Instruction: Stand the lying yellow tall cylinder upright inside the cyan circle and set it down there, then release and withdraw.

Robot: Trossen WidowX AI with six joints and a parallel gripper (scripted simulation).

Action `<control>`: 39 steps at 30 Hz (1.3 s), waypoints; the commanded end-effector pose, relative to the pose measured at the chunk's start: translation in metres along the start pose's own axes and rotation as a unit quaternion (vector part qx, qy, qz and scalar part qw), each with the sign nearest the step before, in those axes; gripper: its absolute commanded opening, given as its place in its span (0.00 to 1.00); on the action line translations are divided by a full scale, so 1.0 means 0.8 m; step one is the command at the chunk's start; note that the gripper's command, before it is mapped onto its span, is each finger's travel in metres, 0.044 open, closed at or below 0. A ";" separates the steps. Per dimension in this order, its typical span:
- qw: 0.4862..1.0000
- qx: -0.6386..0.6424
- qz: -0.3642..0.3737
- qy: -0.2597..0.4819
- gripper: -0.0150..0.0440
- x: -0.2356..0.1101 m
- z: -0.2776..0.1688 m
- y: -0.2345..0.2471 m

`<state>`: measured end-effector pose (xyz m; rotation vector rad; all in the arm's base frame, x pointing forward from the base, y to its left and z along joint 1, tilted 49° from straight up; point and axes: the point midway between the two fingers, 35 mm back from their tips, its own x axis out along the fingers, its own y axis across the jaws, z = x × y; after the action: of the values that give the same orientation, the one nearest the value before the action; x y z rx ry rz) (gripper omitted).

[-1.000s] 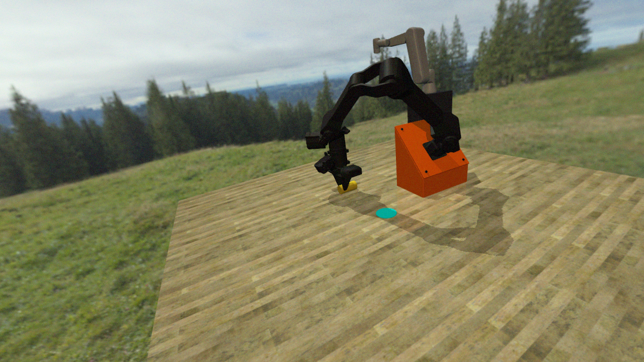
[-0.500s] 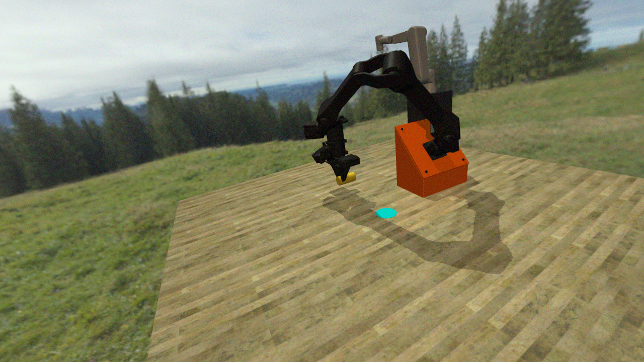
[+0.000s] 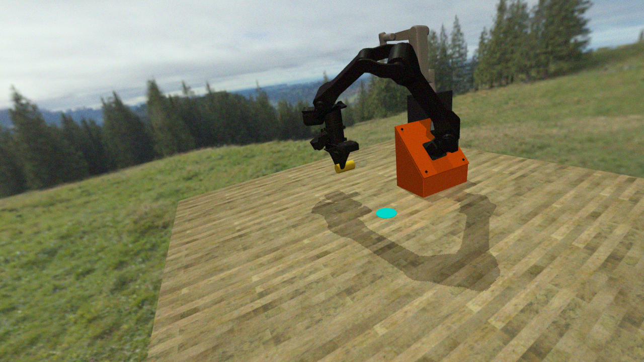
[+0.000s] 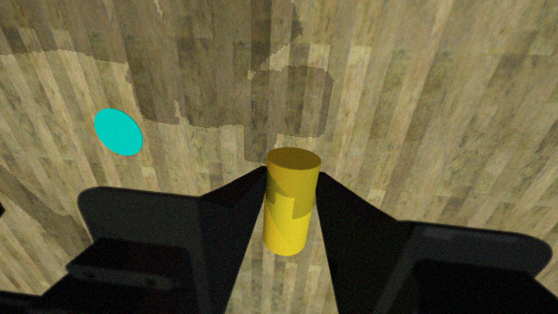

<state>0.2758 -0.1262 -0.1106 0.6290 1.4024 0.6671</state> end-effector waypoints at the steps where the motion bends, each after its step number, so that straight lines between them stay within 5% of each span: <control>1: 1.000 -0.006 -0.006 0.000 0.43 -0.017 0.002 0.000; 39: 0.997 0.080 -0.007 -0.001 0.43 -0.058 0.011 0.123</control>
<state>0.2789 -0.1022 -0.0134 0.7261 1.4621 0.5532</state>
